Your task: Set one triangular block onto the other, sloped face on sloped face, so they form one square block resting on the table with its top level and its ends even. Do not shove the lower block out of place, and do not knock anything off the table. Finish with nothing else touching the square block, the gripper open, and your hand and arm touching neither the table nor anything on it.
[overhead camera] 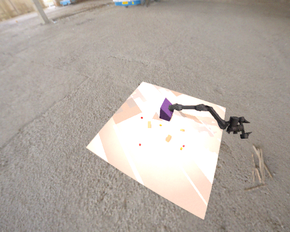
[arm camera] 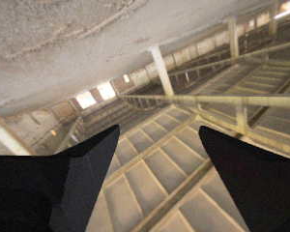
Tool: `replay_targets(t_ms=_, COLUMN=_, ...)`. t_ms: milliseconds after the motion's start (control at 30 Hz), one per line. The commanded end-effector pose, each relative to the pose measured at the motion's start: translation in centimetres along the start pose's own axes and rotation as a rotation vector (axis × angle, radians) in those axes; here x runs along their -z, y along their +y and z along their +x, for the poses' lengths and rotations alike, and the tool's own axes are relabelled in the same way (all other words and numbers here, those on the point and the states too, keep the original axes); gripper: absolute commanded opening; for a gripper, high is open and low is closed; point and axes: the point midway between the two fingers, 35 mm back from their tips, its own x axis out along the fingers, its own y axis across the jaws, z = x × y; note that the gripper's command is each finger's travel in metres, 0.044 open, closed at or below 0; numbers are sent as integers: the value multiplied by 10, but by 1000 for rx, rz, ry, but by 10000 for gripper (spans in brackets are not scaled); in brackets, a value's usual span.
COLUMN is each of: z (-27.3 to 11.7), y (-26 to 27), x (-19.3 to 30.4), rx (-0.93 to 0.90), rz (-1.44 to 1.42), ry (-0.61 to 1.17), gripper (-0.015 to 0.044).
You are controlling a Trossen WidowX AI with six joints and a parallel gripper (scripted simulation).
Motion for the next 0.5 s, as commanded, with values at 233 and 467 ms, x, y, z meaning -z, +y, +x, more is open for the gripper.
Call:
replay_targets(t_ms=233, z=-59, y=88, x=-30, rx=-310, rz=416, ry=-79, gripper=440)
replay_targets(t_ms=467, z=-150, y=163, x=-60, rx=-669, rz=866, ry=-20, gripper=440)
